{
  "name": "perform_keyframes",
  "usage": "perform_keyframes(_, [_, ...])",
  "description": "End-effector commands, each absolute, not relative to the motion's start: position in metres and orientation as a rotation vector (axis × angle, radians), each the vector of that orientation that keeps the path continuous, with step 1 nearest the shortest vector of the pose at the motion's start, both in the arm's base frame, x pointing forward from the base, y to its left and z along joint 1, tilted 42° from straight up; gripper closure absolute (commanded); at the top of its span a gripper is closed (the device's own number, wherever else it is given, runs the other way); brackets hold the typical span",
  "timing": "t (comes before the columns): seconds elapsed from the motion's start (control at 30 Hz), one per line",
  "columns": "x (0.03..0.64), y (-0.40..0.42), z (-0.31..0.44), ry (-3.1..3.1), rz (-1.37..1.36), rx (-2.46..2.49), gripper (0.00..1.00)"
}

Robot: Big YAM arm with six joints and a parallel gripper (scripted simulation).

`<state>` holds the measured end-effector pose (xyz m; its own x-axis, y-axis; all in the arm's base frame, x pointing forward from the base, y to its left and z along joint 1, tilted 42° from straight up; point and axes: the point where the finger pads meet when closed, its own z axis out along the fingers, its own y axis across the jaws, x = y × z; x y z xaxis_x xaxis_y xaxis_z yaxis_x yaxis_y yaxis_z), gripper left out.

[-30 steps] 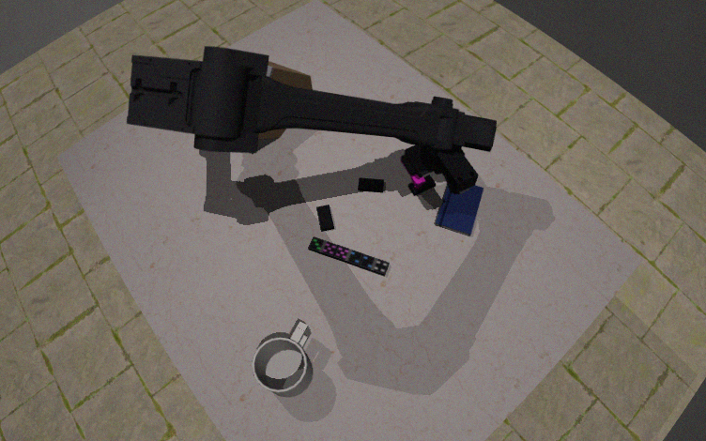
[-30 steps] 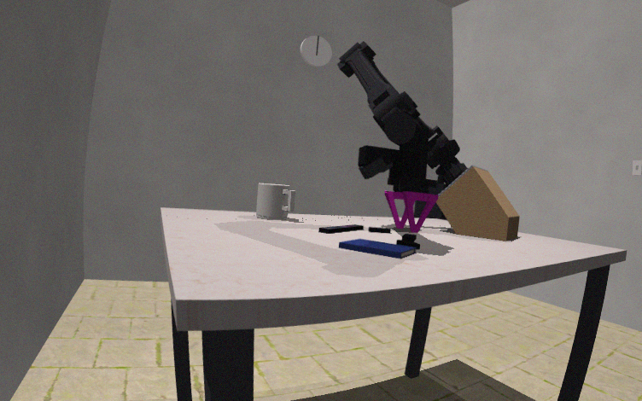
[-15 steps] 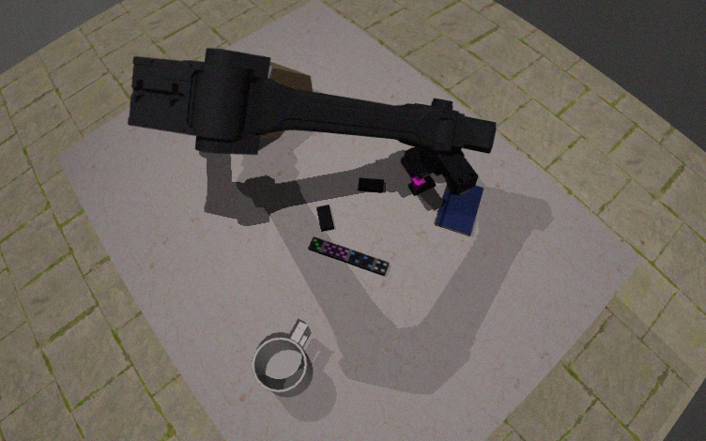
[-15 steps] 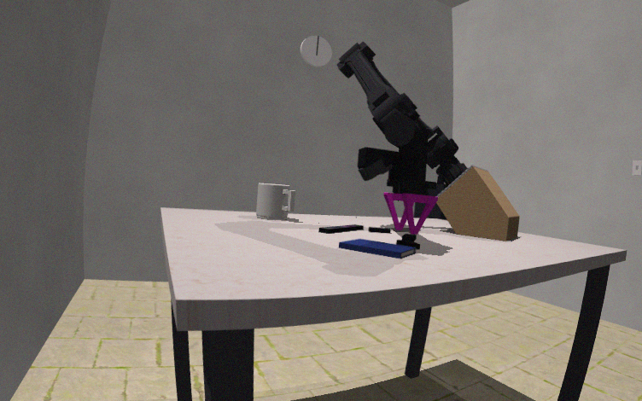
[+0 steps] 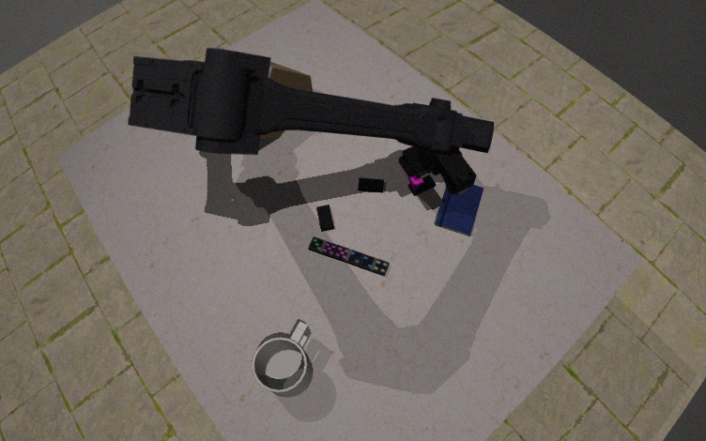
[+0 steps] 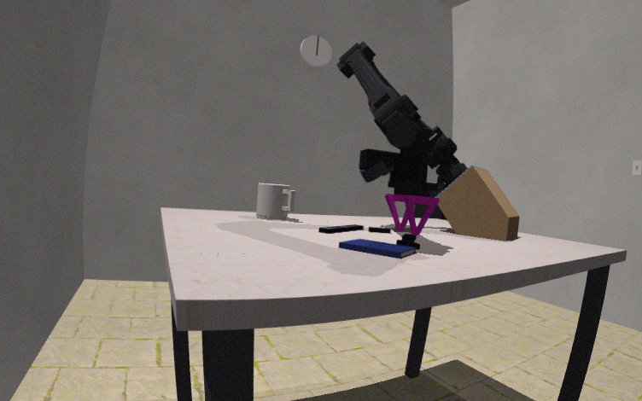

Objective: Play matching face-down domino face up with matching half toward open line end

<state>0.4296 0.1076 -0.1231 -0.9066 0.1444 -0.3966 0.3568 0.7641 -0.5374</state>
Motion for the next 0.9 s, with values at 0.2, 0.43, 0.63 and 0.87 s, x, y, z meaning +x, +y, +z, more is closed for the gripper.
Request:
perform_keyframes(0.2, [0.4258, 0.1005, -0.1276, 2.629, -0.909, 0.381, 0.27])
perform_keyframes(0.43, [0.4251, 0.1013, -0.1266, 2.63, -0.91, 0.384, 0.27])
perform_keyframes(0.63, [0.425, 0.0981, -0.1279, 2.629, -0.912, 0.388, 0.27])
perform_keyframes(0.87, [0.4255, 0.1028, -0.1257, 2.631, -0.909, 0.385, 0.27])
